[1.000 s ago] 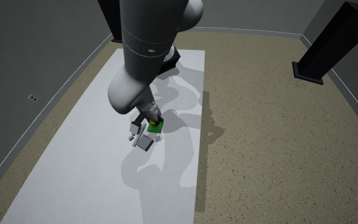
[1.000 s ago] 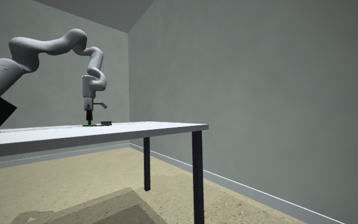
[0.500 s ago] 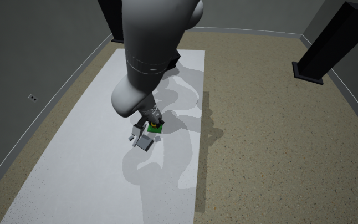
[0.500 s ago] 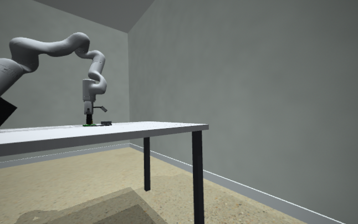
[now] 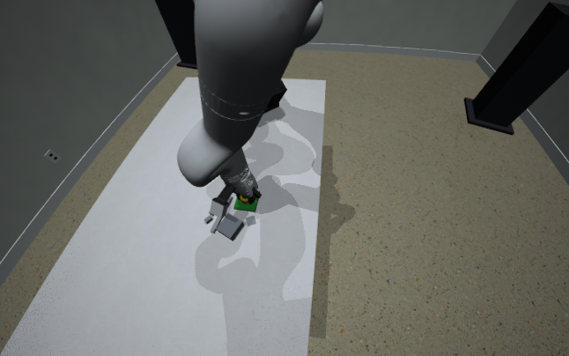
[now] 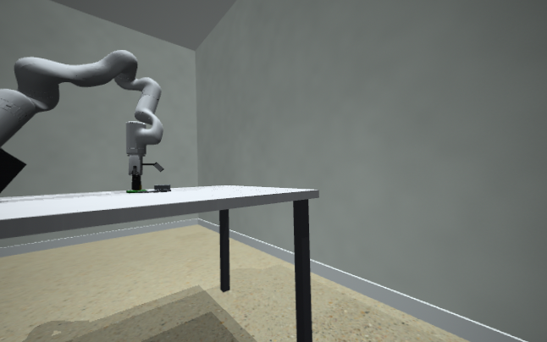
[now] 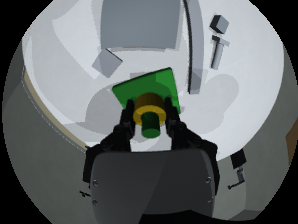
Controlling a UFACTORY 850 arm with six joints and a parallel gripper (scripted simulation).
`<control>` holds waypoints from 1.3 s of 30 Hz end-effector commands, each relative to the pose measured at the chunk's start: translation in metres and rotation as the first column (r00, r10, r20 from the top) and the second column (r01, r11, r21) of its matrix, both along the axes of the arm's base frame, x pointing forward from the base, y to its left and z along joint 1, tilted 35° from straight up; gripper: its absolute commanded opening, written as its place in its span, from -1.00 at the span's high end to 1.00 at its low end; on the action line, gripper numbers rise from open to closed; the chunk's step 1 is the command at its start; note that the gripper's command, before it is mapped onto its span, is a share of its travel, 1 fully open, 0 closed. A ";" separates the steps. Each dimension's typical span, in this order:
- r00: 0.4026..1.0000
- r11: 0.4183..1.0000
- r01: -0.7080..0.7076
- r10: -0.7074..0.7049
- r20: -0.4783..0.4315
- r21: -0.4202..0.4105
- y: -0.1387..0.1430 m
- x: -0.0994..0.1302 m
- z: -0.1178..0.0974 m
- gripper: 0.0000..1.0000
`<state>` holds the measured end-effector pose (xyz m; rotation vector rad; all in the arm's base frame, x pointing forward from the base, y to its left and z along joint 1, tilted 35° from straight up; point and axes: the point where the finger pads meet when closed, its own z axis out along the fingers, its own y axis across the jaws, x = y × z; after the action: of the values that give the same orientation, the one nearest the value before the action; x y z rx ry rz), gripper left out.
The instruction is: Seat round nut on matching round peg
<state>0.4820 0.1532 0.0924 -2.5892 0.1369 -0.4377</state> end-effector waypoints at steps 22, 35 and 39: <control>1.000 1.000 0.001 -0.001 0.001 0.000 0.000 0.000 0.000 -1.00; 1.000 1.000 -0.001 0.001 0.003 0.011 -0.006 -0.002 0.016 -1.00; 1.000 1.000 -0.002 0.002 0.005 0.019 -0.011 -0.004 0.029 -1.00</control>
<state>0.4806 0.1488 0.1039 -2.5808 0.1370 -0.4407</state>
